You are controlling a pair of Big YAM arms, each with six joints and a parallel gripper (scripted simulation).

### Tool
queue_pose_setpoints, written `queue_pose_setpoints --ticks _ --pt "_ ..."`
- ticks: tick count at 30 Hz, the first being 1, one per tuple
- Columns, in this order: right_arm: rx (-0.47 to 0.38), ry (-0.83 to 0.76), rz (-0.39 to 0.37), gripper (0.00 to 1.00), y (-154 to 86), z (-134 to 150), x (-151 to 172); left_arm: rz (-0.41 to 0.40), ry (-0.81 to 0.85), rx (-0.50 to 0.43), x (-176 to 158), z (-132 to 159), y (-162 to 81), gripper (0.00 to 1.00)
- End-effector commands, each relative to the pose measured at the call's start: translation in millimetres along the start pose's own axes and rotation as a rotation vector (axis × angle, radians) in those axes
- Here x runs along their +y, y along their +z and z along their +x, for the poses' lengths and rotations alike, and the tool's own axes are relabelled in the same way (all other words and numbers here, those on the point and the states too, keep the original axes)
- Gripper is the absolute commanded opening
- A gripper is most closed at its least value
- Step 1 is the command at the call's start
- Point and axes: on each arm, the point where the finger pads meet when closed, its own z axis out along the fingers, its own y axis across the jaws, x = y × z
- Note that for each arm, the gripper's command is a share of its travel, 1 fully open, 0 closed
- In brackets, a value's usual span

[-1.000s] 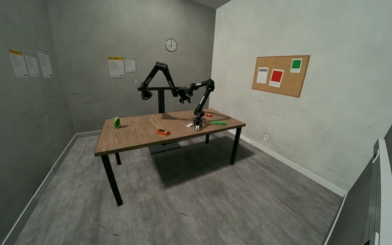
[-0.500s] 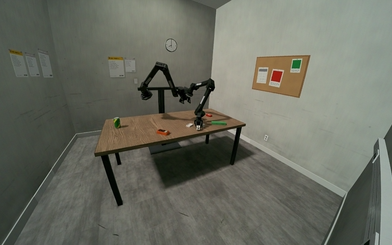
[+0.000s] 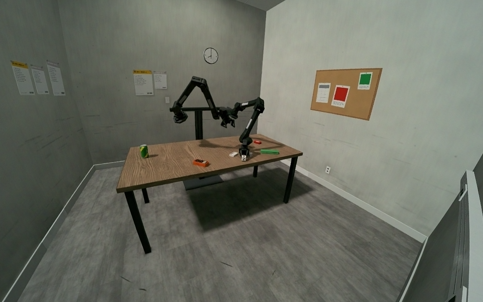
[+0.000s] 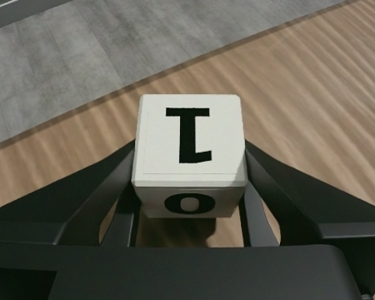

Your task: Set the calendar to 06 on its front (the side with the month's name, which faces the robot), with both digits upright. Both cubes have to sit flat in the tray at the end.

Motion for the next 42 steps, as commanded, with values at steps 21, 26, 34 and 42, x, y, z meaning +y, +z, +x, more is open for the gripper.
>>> queue_pose_setpoints --ticks 21,26,34,42 --pt "-0.020 0.040 0.004 1.00 1.5 -11.9 2.9 -0.019 0.009 -0.004 6.8 18.5 2.0 0.35" --pt "-0.020 0.040 0.004 1.00 1.5 -11.9 2.9 -0.016 0.015 -0.024 4.8 0.7 4.2 0.51" --pt "-0.020 0.040 0.004 1.00 1.5 -11.9 2.9 -0.040 0.025 -0.039 11.6 -12.5 -6.6 0.64" --pt "-0.020 0.040 0.004 1.00 1.5 -11.9 2.9 -0.046 0.004 -0.027 15.5 -2.1 -25.5 0.64"
